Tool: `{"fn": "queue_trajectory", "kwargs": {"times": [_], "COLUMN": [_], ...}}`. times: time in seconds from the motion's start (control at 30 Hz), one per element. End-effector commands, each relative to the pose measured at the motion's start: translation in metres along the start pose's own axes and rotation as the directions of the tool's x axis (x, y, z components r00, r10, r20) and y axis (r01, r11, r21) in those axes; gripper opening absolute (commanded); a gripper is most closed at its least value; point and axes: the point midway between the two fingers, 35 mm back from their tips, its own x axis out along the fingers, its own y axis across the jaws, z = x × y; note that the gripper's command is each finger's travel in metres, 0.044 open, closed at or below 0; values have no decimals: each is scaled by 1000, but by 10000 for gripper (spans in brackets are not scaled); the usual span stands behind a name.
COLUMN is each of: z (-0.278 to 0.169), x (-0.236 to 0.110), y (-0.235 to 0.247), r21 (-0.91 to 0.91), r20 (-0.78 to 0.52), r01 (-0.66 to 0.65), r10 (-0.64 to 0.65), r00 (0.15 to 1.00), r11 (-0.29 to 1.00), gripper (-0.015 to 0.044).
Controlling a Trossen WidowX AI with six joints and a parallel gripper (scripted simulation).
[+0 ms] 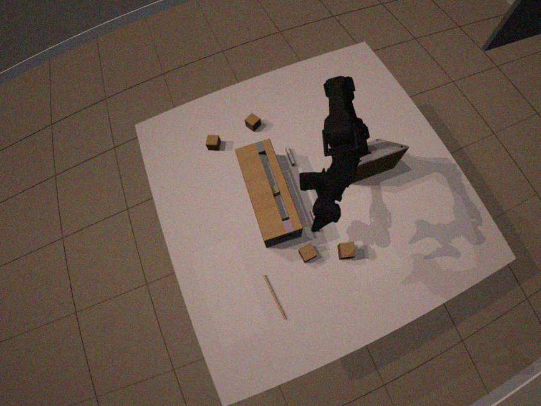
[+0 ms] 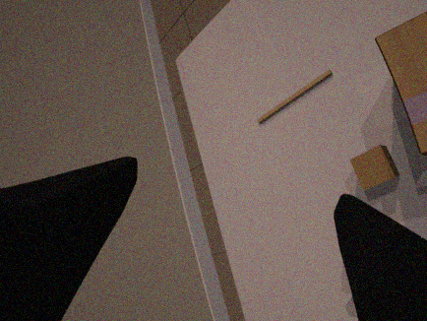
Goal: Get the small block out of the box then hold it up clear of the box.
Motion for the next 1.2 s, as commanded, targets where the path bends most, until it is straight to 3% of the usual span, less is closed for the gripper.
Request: {"fn": "queue_trajectory", "kwargs": {"times": [0.0,0.27,0.5,1.17], "z": [24,61,86,86], "x": [38,68,70,80], "y": [-61,-160,-235,-246], "r21": [234,572,768,769], "r20": [7,-7,-26,-25], "r01": [238,485,521,523], "r10": [-246,-587,-795,-800], "r00": [969,810,606,599], "r11": [943,662,372,368], "gripper": [400,400,400,400]}}
